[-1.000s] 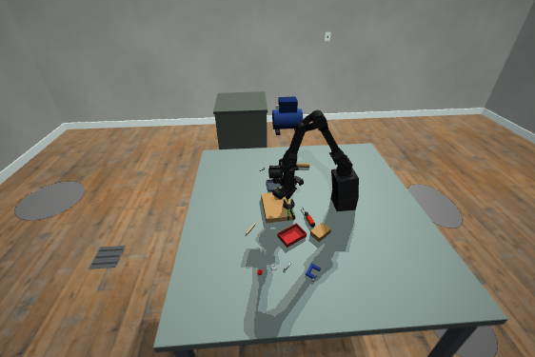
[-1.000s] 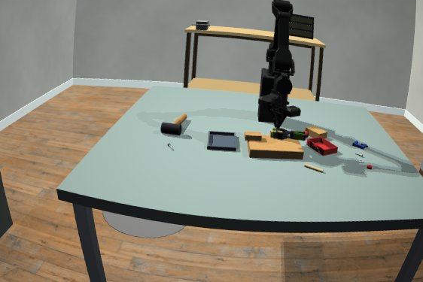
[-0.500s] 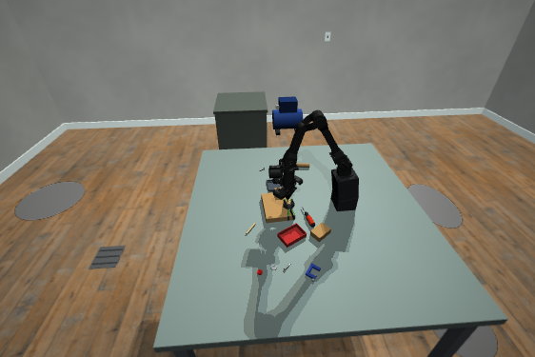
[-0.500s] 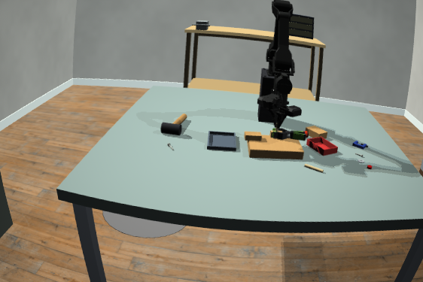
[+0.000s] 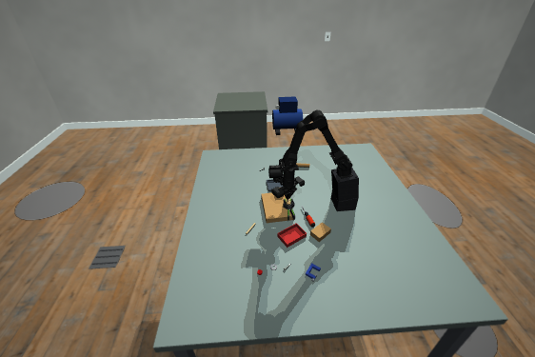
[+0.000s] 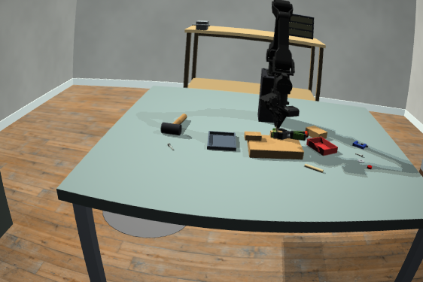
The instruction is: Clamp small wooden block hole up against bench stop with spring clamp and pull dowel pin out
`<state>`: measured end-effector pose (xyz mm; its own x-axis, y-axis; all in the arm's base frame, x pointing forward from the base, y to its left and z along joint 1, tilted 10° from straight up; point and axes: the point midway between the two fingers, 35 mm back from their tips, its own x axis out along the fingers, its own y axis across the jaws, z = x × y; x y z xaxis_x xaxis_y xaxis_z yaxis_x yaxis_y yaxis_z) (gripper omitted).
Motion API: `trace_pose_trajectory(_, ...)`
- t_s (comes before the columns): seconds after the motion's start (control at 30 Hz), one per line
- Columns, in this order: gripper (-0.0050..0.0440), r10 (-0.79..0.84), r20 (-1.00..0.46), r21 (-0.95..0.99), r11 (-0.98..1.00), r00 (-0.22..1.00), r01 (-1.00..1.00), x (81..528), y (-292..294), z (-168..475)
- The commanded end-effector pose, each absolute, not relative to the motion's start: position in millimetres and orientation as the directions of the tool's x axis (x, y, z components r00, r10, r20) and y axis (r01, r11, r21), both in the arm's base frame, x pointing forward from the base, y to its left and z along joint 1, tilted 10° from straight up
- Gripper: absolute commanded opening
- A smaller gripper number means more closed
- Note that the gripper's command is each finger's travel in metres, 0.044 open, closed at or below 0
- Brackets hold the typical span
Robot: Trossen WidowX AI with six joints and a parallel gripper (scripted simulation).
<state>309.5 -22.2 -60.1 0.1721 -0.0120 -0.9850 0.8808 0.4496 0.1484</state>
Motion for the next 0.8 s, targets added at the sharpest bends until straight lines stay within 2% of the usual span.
trace_pose_trajectory(0.0, 0.0000, -0.012, -0.985, 0.156, 0.374, 0.173, 0.914, 309.3, -22.2, -58.0)
trace_pose_trajectory(0.37, 0.0000, -0.012, -0.985, 0.172, 0.056, 0.173, 0.984, 309.3, -22.3, -57.7)
trace_pose_trajectory(0.47, 0.0000, -0.012, -0.985, 0.172, 0.023, 0.173, 0.985, 309.3, -22.3, -57.7)
trace_pose_trajectory(0.77, 0.0000, -0.012, -0.985, 0.169, -0.269, 0.173, 0.948, 309.2, -22.3, -57.4)
